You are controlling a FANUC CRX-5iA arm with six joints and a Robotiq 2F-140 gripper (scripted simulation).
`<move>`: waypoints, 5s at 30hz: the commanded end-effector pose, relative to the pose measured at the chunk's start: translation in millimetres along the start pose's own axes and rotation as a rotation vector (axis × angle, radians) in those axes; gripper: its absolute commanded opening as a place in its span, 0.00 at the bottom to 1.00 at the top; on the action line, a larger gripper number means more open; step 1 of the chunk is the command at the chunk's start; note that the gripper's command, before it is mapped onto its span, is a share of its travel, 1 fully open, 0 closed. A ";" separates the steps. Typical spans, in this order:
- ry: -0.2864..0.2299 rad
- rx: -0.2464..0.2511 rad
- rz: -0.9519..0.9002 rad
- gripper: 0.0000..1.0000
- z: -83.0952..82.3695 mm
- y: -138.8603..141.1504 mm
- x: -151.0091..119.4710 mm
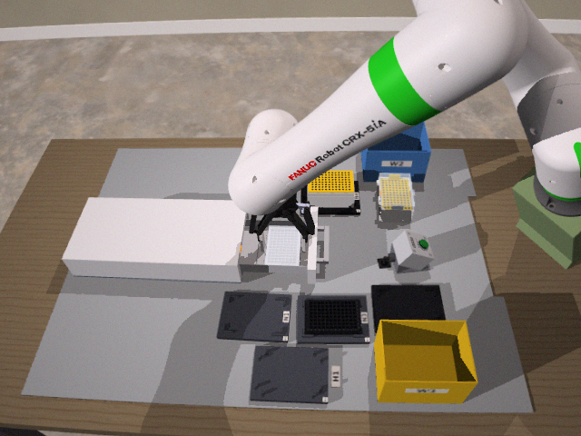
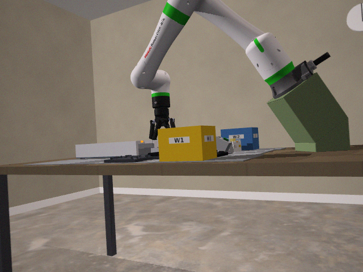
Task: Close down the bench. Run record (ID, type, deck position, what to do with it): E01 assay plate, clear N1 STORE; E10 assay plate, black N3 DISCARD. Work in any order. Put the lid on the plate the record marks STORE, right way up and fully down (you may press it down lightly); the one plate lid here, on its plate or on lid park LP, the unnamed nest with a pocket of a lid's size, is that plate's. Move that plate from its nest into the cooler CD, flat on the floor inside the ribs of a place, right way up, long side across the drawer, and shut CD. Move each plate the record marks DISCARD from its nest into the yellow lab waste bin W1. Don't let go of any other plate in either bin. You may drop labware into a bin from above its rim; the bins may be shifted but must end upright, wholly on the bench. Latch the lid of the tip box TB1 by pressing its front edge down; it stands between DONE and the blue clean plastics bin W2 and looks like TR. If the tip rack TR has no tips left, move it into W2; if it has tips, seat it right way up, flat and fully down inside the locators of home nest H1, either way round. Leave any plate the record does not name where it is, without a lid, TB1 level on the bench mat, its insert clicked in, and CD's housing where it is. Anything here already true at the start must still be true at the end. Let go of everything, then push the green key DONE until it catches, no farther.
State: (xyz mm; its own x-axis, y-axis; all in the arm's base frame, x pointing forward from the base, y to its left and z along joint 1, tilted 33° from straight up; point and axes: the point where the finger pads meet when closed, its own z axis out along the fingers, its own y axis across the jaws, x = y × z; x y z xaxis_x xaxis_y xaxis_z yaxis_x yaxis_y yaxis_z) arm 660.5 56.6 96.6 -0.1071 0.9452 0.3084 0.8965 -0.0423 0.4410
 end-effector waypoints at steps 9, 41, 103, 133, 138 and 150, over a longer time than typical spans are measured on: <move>0.000 0.000 0.000 0.66 -0.2 0.2 -0.1; 0.000 0.000 0.000 0.66 -0.2 0.2 -0.1; 0.000 0.000 0.000 0.66 -64.2 0.2 -0.1; 0.000 0.000 0.000 0.66 -98.8 0.2 -0.1; 0.000 0.000 0.000 0.66 -105.5 0.2 -0.1; 0.000 0.000 0.000 0.66 -118.8 0.2 -0.1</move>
State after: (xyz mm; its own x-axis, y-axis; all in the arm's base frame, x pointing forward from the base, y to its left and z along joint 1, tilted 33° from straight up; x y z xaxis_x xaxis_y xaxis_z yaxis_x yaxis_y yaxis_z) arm 610.9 19.3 193.6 -0.1071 0.9452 0.3084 0.8965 -0.0423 0.4411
